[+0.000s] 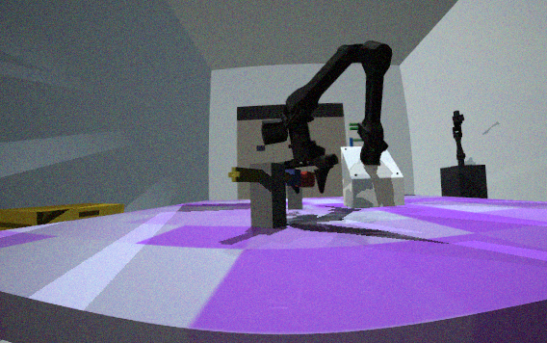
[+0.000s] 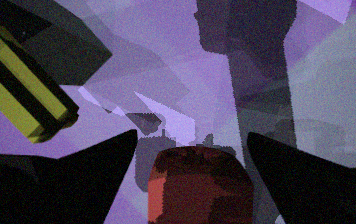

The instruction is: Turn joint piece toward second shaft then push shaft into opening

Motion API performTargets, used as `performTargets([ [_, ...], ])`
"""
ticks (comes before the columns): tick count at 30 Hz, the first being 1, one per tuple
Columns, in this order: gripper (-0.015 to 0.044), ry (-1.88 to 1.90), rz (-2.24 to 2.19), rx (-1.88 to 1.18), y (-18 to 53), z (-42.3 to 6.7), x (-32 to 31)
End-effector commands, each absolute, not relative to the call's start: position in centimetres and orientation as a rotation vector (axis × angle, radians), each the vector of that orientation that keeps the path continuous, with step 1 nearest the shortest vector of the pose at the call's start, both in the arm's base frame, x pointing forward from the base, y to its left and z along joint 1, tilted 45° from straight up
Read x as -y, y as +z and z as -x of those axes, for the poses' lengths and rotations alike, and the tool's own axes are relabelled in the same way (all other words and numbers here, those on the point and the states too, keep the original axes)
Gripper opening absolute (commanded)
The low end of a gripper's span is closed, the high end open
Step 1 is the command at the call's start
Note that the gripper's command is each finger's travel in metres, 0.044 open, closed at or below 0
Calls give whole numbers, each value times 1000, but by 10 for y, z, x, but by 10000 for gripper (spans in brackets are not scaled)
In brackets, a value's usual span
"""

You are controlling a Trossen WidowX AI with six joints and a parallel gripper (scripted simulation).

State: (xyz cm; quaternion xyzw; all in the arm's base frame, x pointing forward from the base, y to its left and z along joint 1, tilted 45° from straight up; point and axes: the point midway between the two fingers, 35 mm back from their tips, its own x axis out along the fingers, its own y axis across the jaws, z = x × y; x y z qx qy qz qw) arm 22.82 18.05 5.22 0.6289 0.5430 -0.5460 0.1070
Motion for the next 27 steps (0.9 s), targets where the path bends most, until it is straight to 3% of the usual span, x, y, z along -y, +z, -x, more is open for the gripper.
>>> performTargets([
  [1,440,-1608,-1851,-1600,52,-228,-181],
  [21,440,-1568,-1911,-1609,74,-233,-163],
  [27,440,-1365,-1824,-1691,81,-236,-155],
])
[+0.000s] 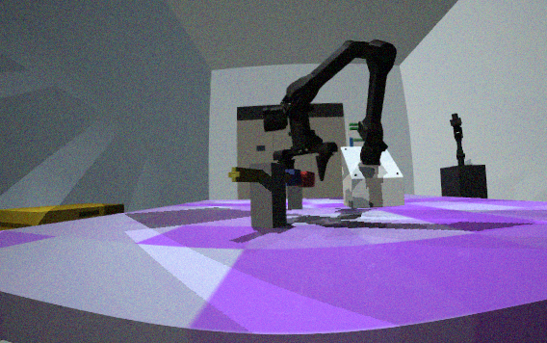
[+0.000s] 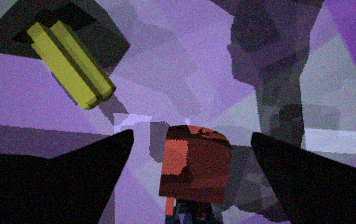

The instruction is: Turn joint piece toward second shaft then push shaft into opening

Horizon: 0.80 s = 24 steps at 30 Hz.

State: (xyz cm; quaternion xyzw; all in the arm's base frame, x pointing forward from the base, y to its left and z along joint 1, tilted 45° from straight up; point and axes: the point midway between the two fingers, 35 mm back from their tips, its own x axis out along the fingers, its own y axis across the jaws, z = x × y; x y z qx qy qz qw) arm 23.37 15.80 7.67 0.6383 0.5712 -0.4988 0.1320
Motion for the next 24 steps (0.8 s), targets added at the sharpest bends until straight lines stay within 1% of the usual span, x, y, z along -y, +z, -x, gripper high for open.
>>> performTargets([
  [1,440,-1327,-1807,-1704,82,-236,-153],
  [12,440,-914,-1608,-1810,96,-241,-136],
  [24,440,-481,-1369,-1847,113,-244,-118],
])
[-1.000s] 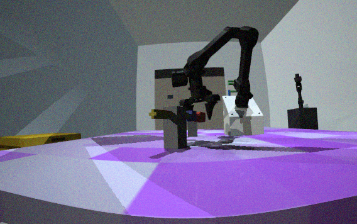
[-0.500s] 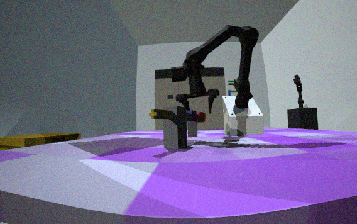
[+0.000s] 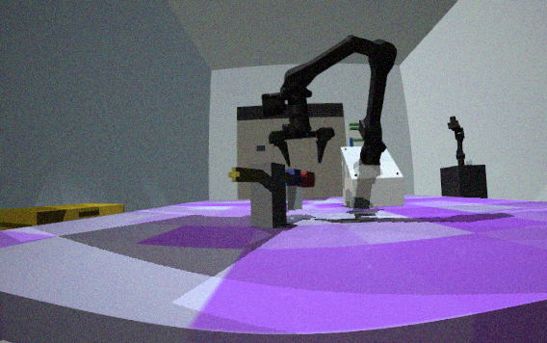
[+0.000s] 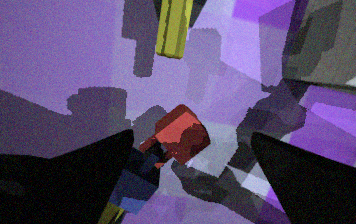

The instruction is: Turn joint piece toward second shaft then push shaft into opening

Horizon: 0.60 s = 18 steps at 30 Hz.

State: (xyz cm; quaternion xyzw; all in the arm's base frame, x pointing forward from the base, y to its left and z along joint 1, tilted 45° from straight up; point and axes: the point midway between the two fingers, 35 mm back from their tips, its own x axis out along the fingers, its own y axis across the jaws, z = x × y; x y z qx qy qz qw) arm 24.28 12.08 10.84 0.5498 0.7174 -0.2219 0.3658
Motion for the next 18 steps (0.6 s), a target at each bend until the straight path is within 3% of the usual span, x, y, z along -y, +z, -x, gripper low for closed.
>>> performTargets([
  [1,440,-446,-1349,-1847,114,-244,-116],
  [18,440,119,-983,-1767,139,-244,-90],
])
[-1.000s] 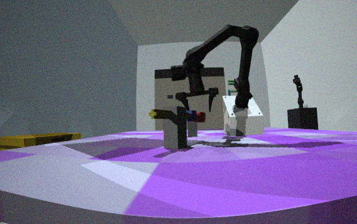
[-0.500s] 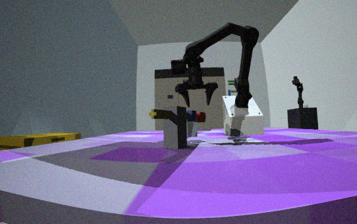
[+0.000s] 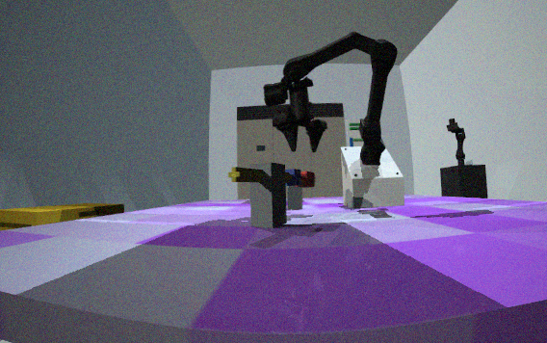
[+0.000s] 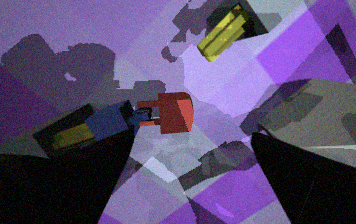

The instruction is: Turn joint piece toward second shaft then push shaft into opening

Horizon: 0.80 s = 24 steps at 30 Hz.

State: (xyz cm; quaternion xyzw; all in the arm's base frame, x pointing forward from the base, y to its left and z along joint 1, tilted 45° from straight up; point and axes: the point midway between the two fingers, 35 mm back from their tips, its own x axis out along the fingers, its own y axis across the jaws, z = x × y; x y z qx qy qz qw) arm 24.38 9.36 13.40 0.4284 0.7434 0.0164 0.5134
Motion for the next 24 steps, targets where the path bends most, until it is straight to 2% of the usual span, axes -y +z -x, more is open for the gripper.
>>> performTargets([
  [1,440,150,-960,-1758,140,-244,-89],
  [19,440,665,-546,-1528,167,-240,-64],
  [24,440,703,-511,-1503,169,-239,-62],
])
